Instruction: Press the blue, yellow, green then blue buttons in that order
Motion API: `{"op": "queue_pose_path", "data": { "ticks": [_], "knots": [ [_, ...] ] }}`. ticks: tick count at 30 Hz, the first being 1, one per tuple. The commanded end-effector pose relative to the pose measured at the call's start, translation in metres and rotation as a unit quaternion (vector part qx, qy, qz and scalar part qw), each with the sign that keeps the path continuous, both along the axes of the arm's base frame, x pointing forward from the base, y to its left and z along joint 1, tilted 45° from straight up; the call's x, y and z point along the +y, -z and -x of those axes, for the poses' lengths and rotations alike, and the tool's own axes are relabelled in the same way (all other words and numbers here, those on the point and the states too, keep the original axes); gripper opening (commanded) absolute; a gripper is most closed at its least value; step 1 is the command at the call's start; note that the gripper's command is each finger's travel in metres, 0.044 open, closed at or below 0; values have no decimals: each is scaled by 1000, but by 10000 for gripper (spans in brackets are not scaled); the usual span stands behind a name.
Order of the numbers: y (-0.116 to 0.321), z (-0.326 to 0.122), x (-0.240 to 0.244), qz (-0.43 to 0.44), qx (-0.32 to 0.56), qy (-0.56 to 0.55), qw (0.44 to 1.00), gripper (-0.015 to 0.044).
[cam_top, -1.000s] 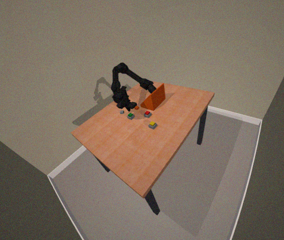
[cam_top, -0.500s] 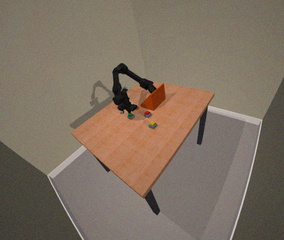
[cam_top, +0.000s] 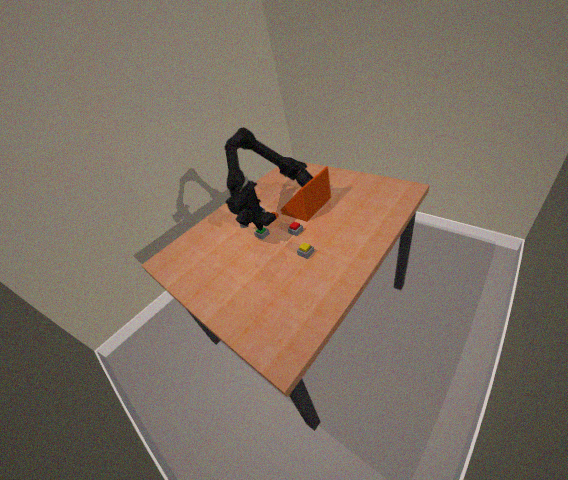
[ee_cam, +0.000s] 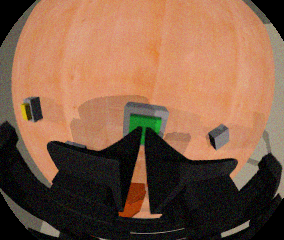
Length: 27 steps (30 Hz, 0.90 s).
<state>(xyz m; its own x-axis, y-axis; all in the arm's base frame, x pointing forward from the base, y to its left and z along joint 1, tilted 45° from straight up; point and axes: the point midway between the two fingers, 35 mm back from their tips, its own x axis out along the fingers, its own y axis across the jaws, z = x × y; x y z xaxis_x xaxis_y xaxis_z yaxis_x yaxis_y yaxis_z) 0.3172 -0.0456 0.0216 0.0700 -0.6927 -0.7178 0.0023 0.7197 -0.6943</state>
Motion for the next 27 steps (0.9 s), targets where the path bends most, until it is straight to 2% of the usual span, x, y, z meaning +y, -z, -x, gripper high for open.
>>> {"op": "queue_pose_path", "data": {
  "ticks": [1,14,18,24,27],
  "knots": [
    [2,2,-3,2,3,0,1000,20],
    [2,2,-3,2,3,0,1000,20],
    [-21,3,20,1,3,0,1000,20],
    [-24,3,23,1,3,0,1000,20],
    [-50,4,49,0,4,0,1000,20]
  ]
}}
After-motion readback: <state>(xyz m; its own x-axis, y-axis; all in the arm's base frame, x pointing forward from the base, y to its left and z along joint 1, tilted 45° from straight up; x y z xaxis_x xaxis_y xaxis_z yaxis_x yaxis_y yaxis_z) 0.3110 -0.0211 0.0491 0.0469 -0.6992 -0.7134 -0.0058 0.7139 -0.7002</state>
